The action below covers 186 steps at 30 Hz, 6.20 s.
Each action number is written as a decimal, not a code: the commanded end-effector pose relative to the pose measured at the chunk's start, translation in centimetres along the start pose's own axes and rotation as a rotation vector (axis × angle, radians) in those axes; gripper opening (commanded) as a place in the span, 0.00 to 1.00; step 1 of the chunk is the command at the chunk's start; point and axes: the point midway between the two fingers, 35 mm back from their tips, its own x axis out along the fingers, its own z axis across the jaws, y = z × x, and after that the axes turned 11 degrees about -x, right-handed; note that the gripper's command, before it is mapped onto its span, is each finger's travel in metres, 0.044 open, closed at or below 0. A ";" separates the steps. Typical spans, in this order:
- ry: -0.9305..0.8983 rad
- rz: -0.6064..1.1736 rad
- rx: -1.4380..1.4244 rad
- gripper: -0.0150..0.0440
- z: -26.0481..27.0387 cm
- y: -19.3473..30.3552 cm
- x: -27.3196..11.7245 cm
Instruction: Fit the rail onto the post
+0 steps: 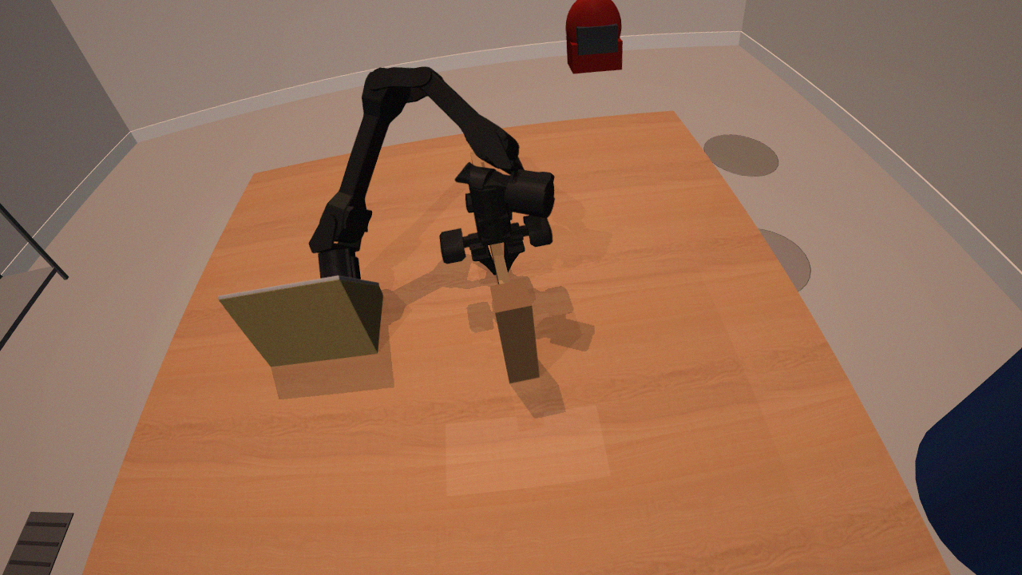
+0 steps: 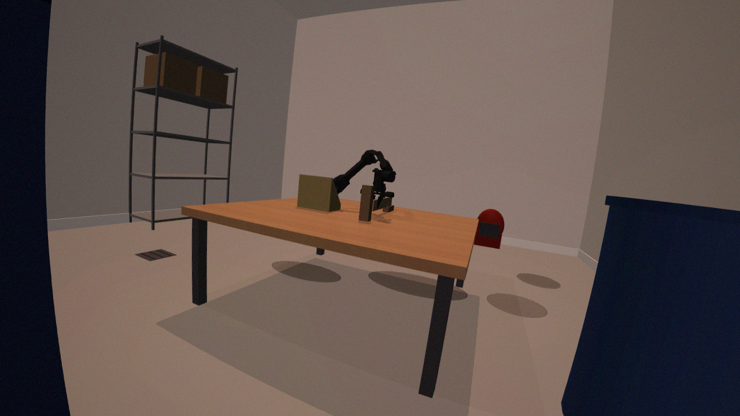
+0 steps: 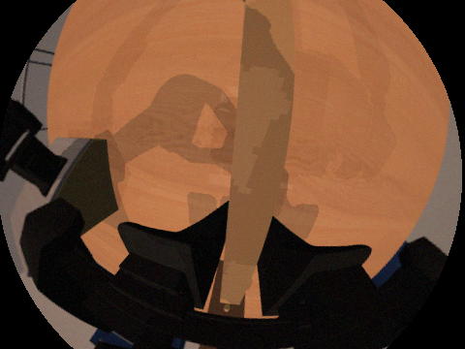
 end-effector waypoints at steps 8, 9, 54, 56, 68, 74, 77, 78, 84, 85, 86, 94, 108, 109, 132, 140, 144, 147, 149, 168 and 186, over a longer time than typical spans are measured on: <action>0.007 -0.001 0.002 0.25 -0.1 -0.1 0.0; 0.007 -0.001 0.002 0.25 -0.1 -0.1 0.0; 0.007 0.000 0.002 0.25 0.0 1.1 -0.4; 0.007 0.000 0.002 0.25 0.0 1.2 -0.4; 0.007 0.000 0.002 0.25 0.1 1.5 -0.4; 0.007 0.000 0.002 0.25 0.1 1.7 -0.3; 0.007 0.000 0.002 0.25 0.1 1.8 -0.3; 0.007 0.000 0.002 0.25 0.1 1.8 -0.3; 0.007 0.000 0.002 0.25 0.1 2.0 -0.2; 0.007 0.000 0.002 0.25 0.1 2.0 -0.2; 0.007 0.000 0.002 0.25 0.2 2.1 -0.2; 0.007 0.000 0.002 0.25 0.2 2.3 -0.3; 0.007 0.000 0.002 0.25 0.3 2.7 -0.4; 0.007 0.000 0.002 0.25 0.3 2.7 -0.4; 0.007 0.001 0.002 0.25 0.4 3.4 -0.3; 0.007 0.001 0.002 0.25 0.5 3.6 -0.4; 0.007 0.001 0.002 0.25 0.5 3.7 -0.4; 0.007 0.001 0.002 0.25 0.5 3.8 -0.4; 0.007 0.001 0.002 0.25 0.5 3.9 -0.3; 0.007 0.001 0.001 0.25 0.6 4.5 -0.4; 0.007 0.002 0.001 0.25 0.8 5.0 -0.4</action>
